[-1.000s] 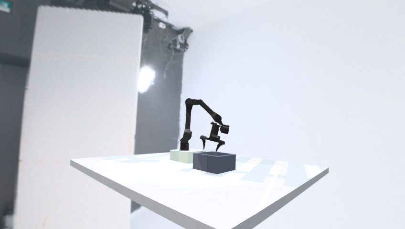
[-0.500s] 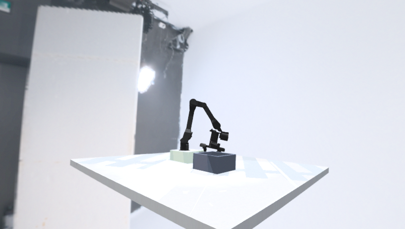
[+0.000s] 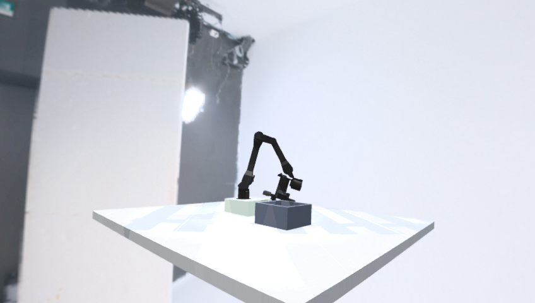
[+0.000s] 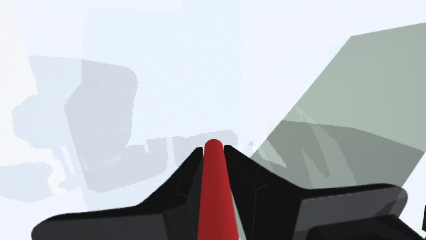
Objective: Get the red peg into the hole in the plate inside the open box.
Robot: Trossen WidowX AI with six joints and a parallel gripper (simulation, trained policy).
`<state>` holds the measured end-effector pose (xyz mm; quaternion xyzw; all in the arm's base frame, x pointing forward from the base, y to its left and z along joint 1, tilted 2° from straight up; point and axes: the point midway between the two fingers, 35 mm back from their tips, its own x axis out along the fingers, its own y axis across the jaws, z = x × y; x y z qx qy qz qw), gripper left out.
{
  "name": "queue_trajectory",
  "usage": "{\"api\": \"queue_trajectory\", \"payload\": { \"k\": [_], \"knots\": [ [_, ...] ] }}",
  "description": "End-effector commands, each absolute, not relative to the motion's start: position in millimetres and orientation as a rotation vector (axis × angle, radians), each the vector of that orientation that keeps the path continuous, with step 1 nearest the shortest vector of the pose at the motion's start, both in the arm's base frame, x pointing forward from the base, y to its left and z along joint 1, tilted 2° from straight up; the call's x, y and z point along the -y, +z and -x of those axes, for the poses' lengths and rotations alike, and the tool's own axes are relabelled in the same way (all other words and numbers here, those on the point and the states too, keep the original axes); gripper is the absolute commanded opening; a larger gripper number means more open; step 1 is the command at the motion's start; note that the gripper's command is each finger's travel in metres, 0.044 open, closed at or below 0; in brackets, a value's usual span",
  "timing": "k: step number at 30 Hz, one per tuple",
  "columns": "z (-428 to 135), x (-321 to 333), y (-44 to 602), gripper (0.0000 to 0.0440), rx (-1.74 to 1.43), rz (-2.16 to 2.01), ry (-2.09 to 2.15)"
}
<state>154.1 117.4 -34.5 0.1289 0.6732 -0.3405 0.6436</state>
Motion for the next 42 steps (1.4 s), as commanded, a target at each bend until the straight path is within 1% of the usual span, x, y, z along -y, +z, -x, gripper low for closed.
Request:
{"api": "queue_trajectory", "payload": {
  "k": [1, 24, 42],
  "knots": [
    [-162, -120, -26, 0.0, -1.512, -0.29, -0.759],
    [-216, -109, 59, 0.0, -1.364, -0.343, -0.788],
    [-281, -55, 90, 0.0, -1.218, -0.504, -0.909]
  ]
}}
